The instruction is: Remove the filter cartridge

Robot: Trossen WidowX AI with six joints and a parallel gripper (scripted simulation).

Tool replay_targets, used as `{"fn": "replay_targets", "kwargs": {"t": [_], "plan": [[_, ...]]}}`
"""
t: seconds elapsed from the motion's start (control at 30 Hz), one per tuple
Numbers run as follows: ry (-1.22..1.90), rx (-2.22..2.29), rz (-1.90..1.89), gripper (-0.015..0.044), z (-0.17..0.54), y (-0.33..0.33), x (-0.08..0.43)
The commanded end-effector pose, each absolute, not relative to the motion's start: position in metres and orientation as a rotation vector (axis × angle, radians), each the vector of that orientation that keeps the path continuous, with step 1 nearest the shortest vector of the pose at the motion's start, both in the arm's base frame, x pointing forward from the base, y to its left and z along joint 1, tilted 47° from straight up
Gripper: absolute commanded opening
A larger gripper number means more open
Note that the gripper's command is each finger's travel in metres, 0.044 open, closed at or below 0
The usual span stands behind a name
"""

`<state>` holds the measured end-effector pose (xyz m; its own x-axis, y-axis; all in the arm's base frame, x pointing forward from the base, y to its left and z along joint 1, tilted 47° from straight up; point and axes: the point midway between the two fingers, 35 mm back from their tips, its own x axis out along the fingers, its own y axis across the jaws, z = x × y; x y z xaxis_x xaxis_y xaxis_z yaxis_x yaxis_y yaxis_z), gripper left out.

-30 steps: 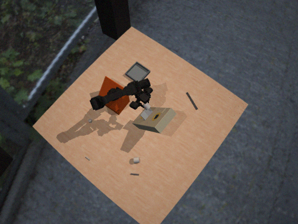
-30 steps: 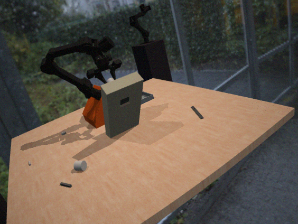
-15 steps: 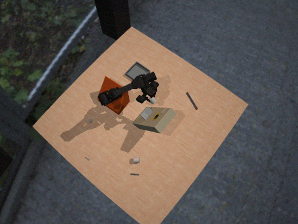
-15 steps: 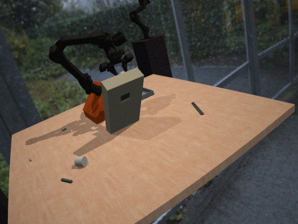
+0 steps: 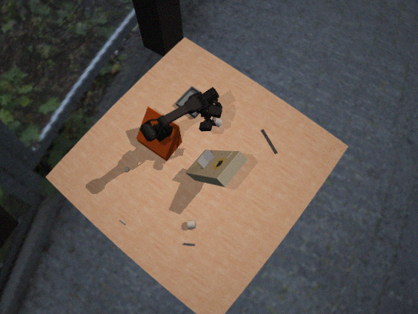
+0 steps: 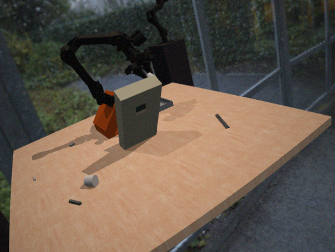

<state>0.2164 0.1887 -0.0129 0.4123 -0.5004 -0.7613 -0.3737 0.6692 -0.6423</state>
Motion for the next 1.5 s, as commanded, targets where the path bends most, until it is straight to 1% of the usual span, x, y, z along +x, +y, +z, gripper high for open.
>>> {"fn": "replay_targets", "kwargs": {"t": [0.0,0.3,0.57,0.73,0.97,1.23,1.37,1.47], "plan": [[1.253,-0.992,0.097,0.0000,-0.038,0.211,0.193],[1.327,-1.178,0.521,0.0000,-0.081,0.251,0.140],[1.329,-1.182,0.535,0.0000,-0.083,0.251,0.137],[1.347,-1.218,0.652,0.0000,-0.112,0.251,0.104],[1.377,-1.278,0.842,0.0000,-0.152,0.239,0.052],[1.411,-1.352,1.056,0.0000,-0.188,0.209,-0.003],[1.429,-1.390,1.161,0.0000,-0.201,0.188,-0.026],[1.435,-1.404,1.200,0.0000,-0.205,0.180,-0.034]]}}
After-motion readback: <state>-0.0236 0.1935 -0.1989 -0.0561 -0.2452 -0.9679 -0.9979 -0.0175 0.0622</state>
